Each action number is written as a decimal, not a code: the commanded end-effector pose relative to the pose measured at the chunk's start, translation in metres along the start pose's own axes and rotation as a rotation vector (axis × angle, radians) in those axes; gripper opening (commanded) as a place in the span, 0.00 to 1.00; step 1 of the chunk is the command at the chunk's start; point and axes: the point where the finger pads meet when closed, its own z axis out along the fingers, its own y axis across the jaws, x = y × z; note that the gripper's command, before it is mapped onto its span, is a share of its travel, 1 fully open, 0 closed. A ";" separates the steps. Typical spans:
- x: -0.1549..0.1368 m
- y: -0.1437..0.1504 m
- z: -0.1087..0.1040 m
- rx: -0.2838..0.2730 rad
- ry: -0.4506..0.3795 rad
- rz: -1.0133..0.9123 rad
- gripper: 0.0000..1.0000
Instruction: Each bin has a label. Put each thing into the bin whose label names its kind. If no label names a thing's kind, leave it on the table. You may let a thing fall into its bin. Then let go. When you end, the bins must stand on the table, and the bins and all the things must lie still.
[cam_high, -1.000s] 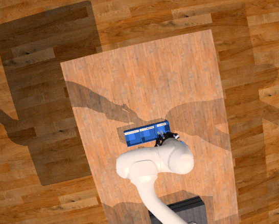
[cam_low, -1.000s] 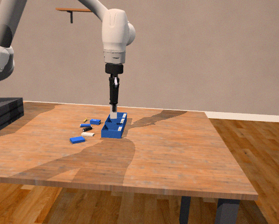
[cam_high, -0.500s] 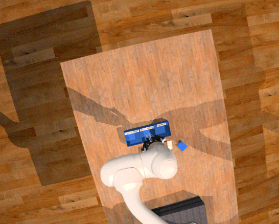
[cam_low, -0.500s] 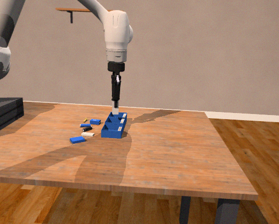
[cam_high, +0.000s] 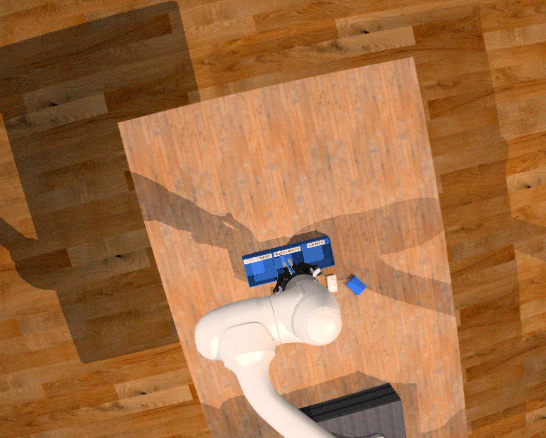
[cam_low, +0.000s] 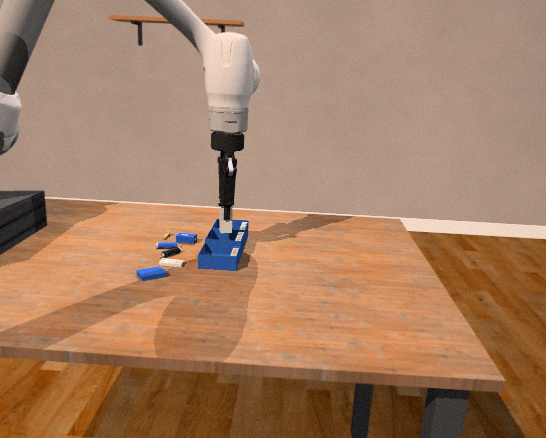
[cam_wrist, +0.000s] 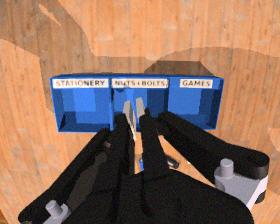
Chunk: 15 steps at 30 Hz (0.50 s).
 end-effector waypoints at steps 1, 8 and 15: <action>0.000 0.000 0.007 0.000 0.000 0.000 0.05; 0.000 0.000 0.023 0.000 0.000 0.000 0.05; 0.000 0.000 0.028 0.000 0.000 0.000 0.05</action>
